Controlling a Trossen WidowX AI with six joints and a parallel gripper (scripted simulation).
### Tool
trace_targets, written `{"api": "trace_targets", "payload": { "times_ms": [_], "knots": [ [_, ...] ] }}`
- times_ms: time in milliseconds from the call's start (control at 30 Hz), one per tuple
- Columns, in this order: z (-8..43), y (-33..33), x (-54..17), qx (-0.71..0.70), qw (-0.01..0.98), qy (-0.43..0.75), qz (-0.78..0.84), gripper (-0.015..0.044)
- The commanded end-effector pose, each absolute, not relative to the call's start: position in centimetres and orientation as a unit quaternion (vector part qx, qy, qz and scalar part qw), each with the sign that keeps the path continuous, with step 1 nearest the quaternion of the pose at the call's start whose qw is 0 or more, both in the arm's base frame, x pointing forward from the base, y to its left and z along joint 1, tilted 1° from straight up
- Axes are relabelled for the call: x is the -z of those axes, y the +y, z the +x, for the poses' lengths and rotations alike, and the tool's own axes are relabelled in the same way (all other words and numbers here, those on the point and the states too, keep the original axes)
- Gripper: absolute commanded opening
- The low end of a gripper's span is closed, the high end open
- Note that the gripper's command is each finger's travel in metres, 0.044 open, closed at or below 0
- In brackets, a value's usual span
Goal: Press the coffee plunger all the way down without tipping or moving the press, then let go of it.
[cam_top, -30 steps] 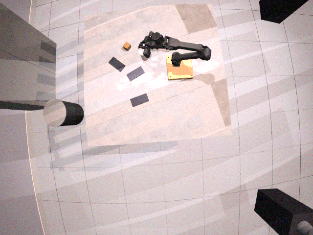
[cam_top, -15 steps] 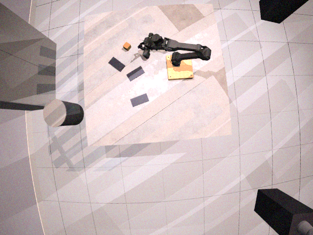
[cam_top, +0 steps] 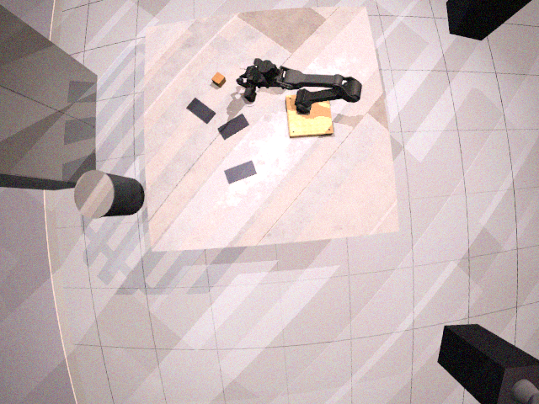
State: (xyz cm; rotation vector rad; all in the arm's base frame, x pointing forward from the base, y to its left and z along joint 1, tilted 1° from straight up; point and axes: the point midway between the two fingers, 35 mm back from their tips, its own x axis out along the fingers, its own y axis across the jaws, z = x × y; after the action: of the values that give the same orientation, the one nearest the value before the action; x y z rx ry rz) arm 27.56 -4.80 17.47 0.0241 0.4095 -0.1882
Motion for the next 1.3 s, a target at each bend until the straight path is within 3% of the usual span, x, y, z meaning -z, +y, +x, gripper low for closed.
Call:
{"api": "trace_targets", "payload": {
  "times_ms": [0,1267],
  "knots": [
    [27.3,-4.8,-14.5,0.091,0.965,0.246,0.011,0.0123],
    [28.6,-5.0,-15.0,0.091,0.965,0.245,0.011,0.0123]
  ]
}}
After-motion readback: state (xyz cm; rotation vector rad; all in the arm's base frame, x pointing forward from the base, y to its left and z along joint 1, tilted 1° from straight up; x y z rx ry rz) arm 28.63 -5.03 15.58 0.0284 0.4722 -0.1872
